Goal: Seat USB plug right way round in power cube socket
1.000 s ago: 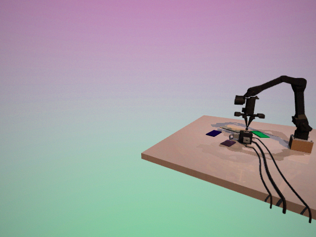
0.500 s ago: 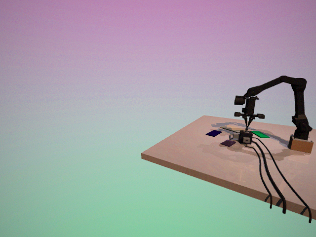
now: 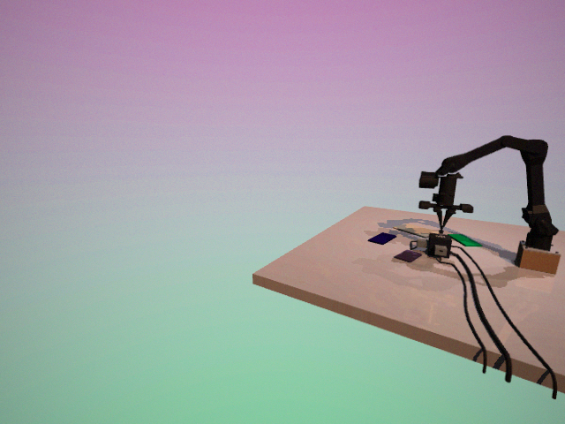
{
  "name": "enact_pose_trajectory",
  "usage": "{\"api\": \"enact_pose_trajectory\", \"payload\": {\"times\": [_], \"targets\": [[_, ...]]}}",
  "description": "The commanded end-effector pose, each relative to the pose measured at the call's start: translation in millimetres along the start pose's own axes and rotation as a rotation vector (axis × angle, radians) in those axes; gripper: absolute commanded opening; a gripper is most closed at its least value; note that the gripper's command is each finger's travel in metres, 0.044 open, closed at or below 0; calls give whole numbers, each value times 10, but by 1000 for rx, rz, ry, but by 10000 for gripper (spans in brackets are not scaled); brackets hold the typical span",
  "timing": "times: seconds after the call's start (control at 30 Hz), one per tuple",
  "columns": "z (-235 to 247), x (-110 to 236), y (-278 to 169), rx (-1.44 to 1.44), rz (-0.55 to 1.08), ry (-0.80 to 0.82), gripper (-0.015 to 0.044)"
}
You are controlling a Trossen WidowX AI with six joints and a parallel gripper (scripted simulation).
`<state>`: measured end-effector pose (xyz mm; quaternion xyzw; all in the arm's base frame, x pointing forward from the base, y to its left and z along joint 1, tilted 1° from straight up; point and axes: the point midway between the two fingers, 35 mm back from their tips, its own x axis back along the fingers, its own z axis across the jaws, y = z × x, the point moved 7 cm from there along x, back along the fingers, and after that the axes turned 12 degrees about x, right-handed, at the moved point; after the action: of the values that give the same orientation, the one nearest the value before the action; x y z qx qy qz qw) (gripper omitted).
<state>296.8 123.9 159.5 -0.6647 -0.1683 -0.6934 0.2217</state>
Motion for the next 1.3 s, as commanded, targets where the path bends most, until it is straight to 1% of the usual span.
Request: {"api": "enact_pose_trajectory", "payload": {"times": [0.0, 1.27], "targets": [[4, -7, -3, -4, 6, 3, 0], [4, -53, -1, -4, 6, 3, 0]]}}
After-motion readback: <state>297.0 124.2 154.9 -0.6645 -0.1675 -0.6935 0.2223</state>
